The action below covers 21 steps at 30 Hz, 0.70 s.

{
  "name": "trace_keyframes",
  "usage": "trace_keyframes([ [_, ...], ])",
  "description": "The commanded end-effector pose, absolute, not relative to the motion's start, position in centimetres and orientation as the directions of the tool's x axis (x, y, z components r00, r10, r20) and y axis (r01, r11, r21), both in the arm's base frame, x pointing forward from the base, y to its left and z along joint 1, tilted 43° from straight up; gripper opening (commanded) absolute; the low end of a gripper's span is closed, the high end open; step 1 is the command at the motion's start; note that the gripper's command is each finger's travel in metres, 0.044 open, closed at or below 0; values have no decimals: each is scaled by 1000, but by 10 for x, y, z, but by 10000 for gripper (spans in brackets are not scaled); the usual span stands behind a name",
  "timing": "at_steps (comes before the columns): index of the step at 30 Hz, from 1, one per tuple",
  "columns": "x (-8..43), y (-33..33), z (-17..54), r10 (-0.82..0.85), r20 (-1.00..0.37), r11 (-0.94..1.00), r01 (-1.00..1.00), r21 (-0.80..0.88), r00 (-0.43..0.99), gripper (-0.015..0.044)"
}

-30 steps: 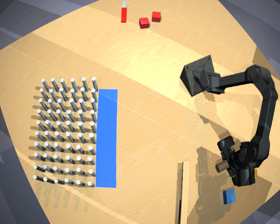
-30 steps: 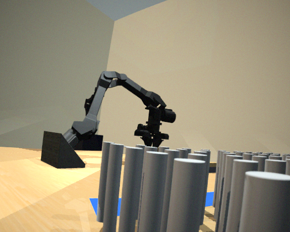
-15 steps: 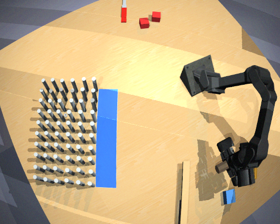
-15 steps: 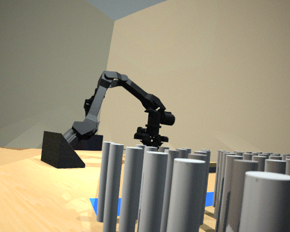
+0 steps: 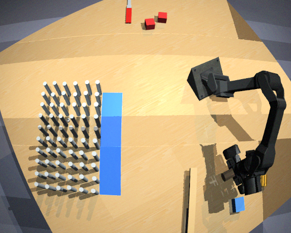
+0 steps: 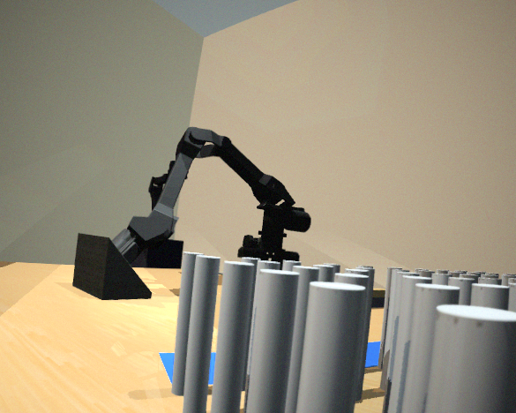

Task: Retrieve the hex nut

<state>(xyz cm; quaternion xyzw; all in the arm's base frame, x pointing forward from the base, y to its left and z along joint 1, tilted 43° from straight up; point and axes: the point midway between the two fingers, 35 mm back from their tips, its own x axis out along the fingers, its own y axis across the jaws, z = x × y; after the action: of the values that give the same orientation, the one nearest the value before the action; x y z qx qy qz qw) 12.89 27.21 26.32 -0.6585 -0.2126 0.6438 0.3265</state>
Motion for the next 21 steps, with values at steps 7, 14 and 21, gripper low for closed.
trace_keyframes([
  [7, 131, 282, 251, 700, -709, -696, -145, -704, 83, 0],
  [14, 131, 285, 247, 705, -705, -693, -135, -708, 80, 0],
  [21, 131, 285, 247, 718, -691, -680, -125, -723, 88, 0],
])
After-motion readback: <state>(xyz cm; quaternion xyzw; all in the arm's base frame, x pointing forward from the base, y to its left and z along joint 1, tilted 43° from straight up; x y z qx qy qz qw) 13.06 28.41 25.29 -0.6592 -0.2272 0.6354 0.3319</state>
